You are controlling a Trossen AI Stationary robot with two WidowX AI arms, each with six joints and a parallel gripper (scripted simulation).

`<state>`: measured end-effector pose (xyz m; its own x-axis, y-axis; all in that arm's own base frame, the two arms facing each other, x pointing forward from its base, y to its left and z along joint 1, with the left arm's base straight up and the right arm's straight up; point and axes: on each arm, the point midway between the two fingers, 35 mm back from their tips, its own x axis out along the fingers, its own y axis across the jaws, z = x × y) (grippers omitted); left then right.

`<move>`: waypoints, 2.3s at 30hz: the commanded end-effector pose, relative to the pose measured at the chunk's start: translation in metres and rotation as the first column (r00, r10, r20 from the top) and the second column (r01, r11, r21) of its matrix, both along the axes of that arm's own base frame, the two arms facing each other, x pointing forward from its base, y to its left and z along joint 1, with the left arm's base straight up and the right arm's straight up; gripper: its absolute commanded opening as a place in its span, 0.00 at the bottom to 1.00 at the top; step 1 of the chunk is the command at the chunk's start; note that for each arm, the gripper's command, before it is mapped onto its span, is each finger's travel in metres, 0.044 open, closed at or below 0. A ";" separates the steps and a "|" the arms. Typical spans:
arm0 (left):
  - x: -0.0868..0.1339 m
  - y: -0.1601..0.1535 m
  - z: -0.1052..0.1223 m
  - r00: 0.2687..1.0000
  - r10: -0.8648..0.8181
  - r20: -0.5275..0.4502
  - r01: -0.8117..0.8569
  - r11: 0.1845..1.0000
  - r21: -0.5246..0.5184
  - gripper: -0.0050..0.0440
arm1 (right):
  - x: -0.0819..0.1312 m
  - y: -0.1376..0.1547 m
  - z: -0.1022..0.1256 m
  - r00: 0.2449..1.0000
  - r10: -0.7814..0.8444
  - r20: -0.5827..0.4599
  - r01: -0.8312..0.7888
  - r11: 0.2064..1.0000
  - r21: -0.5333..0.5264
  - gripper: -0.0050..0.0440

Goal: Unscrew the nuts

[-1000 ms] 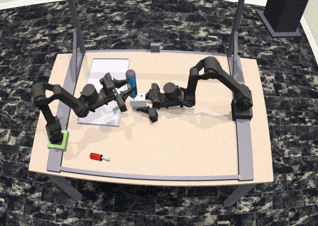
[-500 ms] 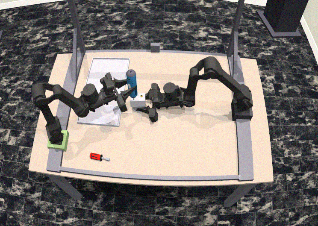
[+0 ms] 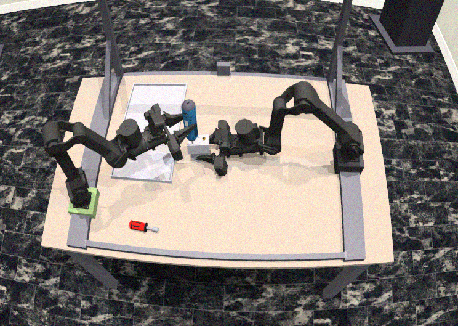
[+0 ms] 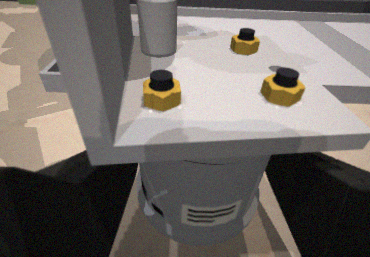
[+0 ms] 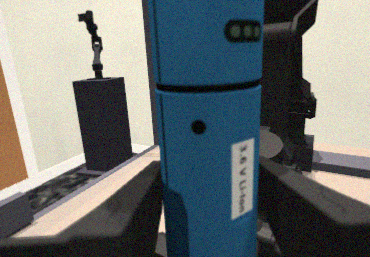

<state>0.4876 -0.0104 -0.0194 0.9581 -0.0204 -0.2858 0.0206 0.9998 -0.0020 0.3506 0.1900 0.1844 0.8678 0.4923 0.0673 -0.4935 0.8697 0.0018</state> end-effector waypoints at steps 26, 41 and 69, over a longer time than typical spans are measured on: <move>0.005 0.000 0.014 0.999 -0.001 0.036 0.001 1.000 0.001 0.60 | 0.004 0.000 0.022 1.000 -0.002 0.022 0.002 1.000 0.012 0.44; 0.005 0.000 0.014 0.999 -0.001 0.036 0.001 1.000 0.001 0.60 | 0.006 0.000 0.037 1.000 -0.002 0.017 0.002 1.000 0.010 0.44; 0.005 0.000 0.014 0.999 -0.001 0.036 0.001 1.000 0.001 0.60 | 0.012 0.007 0.033 1.000 -0.002 0.009 0.002 1.000 0.005 0.44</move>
